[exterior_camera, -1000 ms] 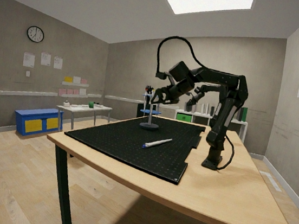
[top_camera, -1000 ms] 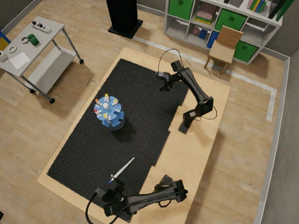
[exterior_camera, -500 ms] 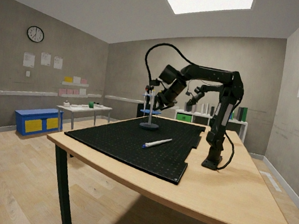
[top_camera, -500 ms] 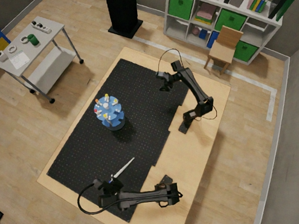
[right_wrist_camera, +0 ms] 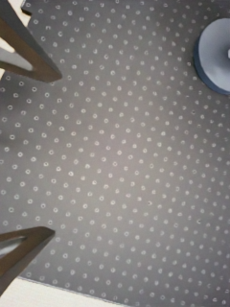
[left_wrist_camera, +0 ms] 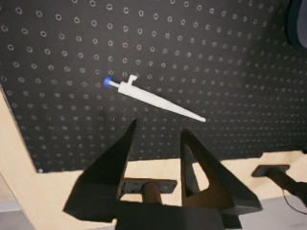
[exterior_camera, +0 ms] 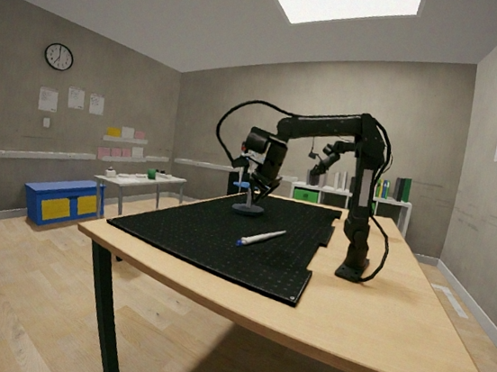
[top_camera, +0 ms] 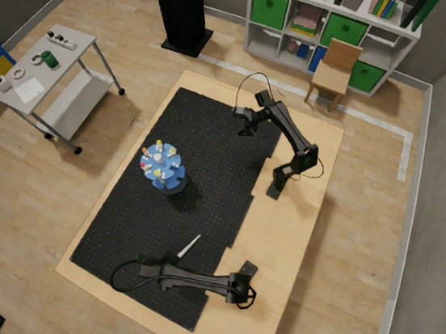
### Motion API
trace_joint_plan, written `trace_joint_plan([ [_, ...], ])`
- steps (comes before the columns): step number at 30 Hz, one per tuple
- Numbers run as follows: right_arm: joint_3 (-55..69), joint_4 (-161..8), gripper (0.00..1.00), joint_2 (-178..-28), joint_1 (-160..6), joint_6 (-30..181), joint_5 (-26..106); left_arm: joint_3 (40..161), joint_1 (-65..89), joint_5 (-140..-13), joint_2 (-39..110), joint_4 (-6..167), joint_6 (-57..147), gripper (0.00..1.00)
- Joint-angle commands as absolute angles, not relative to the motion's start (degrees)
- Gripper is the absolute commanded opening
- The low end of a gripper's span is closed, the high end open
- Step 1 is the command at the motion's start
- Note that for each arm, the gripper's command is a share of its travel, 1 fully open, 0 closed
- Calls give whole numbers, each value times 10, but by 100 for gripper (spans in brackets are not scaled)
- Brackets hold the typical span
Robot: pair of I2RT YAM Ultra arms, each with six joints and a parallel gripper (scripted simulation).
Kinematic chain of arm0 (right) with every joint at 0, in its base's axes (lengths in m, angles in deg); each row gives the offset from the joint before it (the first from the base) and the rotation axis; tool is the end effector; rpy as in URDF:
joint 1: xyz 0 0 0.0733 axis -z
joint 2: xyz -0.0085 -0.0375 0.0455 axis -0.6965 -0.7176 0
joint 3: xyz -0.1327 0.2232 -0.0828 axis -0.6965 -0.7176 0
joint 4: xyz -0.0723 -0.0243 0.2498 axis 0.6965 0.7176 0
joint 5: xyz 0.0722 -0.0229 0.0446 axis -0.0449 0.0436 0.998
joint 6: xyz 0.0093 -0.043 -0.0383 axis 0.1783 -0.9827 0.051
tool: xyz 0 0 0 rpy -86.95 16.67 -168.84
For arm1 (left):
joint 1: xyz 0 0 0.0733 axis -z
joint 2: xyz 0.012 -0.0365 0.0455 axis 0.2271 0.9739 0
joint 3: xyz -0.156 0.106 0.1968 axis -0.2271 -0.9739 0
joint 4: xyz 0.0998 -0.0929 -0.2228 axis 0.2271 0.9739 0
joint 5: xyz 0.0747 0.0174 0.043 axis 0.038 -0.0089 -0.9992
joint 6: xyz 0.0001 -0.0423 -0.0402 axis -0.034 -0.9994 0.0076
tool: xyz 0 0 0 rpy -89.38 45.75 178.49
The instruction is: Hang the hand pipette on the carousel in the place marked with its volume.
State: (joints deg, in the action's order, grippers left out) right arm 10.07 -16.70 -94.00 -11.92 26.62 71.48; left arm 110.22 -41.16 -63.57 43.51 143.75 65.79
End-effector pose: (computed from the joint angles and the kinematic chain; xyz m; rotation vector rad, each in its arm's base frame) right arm 0.2215 -0.1094 0.3422 -0.5231 2.3363 0.2261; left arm 0.2766 0.1360 0.2962 -0.1615 2.7830 -0.1922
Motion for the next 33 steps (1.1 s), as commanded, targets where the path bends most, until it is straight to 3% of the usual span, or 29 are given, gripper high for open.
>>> trace_joint_plan([
  [1,109,-174,100,-938,-114,263,726,1131,-373,-707,466,1488,566,54],
  [9,109,-174,100,-938,-114,263,726,1207,-313,-792,542,1569,468,54],
  [15,109,-174,100,-938,-114,263,726,1220,-322,-792,537,1583,459,54],
  [33,109,-174,100,-938,-114,263,726,1220,-321,-790,547,1583,146,54],
])
